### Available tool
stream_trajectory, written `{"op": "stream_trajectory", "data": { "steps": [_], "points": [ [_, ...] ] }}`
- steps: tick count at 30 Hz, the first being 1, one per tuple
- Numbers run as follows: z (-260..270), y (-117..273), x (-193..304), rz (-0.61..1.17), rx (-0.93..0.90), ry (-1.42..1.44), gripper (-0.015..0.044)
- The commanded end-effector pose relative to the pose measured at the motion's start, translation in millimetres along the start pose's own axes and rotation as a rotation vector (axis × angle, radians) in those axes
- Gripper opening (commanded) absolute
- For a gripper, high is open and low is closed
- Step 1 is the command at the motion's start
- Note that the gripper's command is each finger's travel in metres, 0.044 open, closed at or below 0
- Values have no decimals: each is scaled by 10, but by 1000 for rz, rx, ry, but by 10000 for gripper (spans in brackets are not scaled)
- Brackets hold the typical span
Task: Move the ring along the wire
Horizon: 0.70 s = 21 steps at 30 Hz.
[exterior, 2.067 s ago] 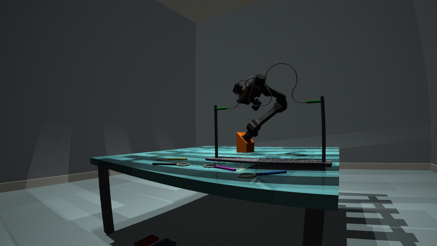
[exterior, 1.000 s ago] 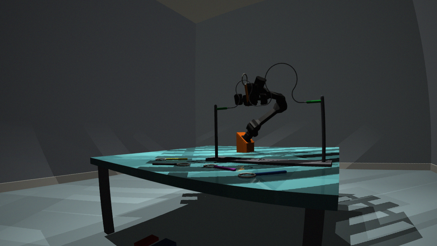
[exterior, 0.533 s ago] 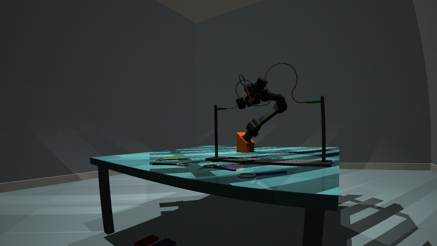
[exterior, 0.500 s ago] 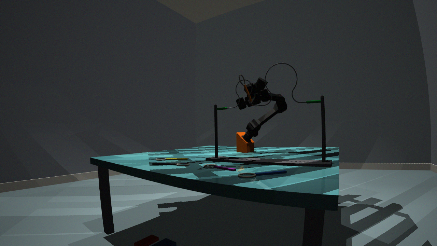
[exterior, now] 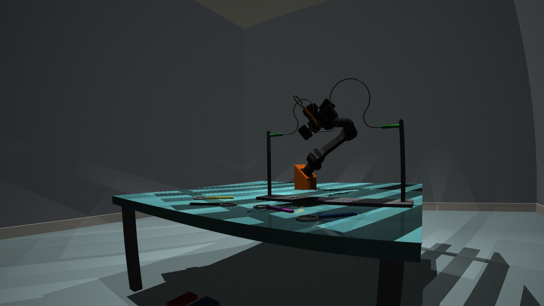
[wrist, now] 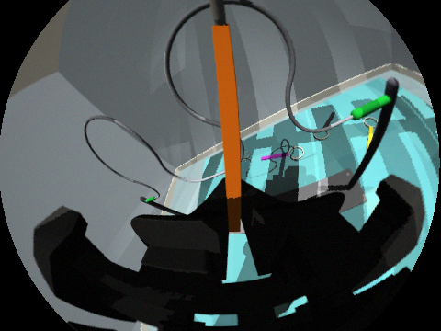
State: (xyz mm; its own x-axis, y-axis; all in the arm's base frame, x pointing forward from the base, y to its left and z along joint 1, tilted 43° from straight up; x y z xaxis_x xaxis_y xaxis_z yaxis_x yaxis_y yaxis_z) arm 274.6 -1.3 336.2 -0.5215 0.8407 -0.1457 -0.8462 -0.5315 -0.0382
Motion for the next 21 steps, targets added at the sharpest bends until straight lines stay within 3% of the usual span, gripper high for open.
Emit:
{"op": "stream_trajectory", "data": {
  "steps": [1,21],
  "points": [
    [6,-5,16,-2,-37,-75,-150],
    [158,-23,39,-18,-251,-452,-150]
  ]
}}
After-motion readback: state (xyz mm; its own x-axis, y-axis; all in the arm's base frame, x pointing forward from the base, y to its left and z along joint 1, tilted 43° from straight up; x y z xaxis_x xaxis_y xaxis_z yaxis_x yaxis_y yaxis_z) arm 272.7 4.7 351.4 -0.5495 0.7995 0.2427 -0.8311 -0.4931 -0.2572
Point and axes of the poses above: the point midway between the two fingers, 35 mm back from their tips, its own y axis back along the fingers, its own z axis across the jaws, x = y × z, the point moved 7 cm from there along y, back along the fingers, and after that the axes turned 9 degrees about -y, right-handed, at the moved point
